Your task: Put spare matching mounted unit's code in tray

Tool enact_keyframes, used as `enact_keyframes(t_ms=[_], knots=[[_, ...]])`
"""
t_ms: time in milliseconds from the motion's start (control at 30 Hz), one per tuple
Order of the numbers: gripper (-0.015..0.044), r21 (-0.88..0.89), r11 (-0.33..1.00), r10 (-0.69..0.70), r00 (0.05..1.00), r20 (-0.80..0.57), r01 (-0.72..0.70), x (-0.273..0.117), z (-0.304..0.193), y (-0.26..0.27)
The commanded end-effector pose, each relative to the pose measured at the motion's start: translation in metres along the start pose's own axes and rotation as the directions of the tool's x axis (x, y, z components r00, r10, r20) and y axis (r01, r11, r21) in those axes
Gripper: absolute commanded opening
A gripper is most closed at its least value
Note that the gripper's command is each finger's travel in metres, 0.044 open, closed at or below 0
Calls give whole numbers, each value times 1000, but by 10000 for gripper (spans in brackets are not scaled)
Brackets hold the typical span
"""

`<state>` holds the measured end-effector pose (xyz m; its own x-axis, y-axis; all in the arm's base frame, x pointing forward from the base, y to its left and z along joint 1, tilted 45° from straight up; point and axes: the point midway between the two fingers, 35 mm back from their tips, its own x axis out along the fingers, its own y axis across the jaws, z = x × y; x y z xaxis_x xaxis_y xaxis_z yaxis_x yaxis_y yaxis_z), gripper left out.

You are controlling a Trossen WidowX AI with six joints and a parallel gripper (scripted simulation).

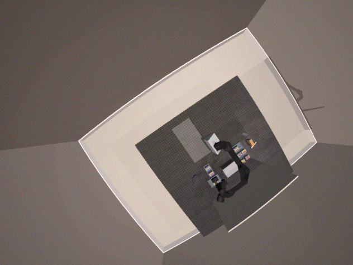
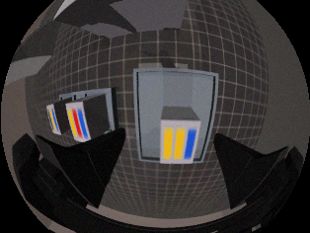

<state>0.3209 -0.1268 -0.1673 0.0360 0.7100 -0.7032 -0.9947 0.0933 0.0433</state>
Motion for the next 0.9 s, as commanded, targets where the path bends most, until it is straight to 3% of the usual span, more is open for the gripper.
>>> enact_keyframes(t_ms=[0,100,867], knots=[[440,-7,999,-32,999,-19,32,-60,-4,-3],[440,-5,1000,-31,999,-16,31,-87,-2,1],[440,1,998,-55,998,-25,55,-86,-5,-2]])
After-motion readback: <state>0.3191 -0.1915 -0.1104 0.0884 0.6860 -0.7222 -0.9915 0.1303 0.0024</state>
